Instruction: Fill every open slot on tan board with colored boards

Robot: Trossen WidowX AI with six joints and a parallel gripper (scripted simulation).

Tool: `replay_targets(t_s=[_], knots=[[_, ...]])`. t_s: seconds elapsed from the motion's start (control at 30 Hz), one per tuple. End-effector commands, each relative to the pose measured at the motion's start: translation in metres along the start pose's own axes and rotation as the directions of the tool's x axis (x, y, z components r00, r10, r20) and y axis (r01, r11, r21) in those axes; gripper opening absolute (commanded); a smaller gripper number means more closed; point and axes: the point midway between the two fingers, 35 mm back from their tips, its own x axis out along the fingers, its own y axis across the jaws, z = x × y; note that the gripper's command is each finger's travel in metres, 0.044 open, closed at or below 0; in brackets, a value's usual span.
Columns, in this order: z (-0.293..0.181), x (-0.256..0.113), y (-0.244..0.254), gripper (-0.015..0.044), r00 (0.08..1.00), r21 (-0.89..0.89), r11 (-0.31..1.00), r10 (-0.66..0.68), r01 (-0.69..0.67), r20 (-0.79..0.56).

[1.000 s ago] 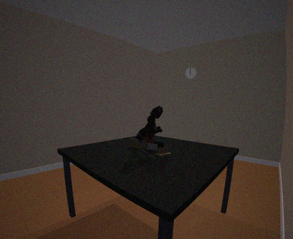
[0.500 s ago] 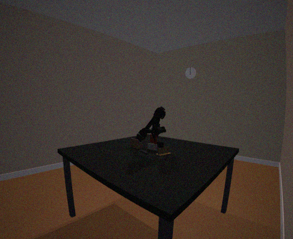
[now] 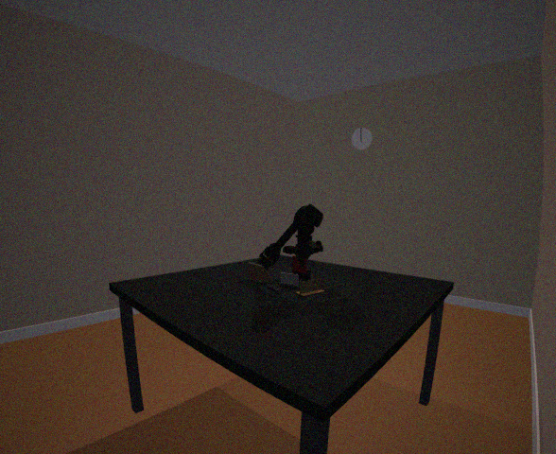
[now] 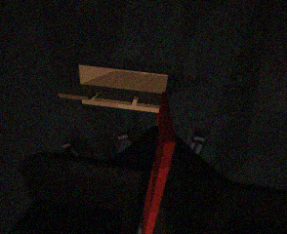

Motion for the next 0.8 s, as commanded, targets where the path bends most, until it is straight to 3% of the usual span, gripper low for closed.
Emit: replay_targets(t_s=[0.0,0.77], knots=[[0.005,0.002,0.007,0.0,1.0,-0.002,1.0,0.008,-0.008,-0.003],[0.02,0.022,0.03,0.0,1.0,-0.017,1.0,0.021,-0.021,-0.006]])
